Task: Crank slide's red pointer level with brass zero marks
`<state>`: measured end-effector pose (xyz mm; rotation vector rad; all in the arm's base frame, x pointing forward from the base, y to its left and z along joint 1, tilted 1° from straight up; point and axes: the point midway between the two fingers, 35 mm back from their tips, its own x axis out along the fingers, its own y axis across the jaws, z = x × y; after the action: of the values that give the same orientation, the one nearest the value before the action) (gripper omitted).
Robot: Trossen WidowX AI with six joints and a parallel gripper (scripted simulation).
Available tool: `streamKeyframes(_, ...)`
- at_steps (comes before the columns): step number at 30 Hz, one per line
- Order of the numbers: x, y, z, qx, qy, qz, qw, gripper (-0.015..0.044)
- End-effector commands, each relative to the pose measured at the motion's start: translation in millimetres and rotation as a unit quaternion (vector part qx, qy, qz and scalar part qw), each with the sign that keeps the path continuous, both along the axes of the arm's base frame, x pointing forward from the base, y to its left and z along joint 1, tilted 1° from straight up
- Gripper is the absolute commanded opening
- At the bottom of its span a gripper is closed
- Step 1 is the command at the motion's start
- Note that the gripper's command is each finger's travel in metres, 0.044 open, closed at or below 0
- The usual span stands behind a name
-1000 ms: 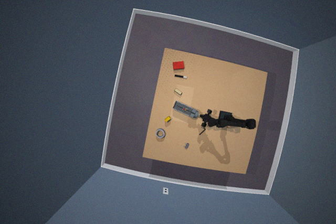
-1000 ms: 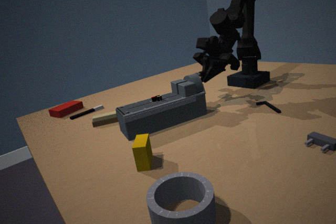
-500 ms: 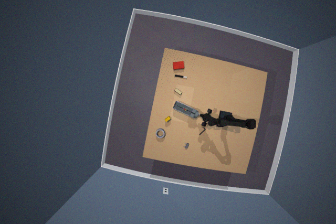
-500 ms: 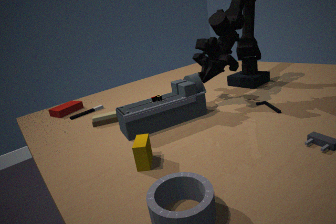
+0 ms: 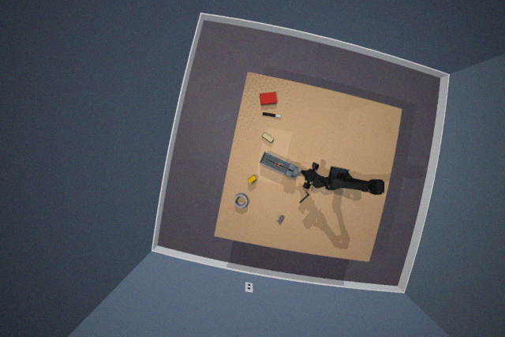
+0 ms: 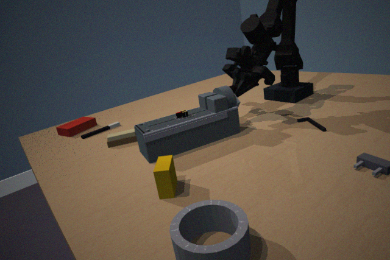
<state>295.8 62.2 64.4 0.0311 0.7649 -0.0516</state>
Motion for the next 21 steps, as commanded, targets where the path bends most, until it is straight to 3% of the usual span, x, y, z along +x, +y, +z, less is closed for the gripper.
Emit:
streamKeyframes(1,0,-6,-8,-0.004,0.006,-0.006,1.0,0.0)
streamKeyframes(21,0,-6,-31,-0.004,0.006,-0.006,1.0,0.0)
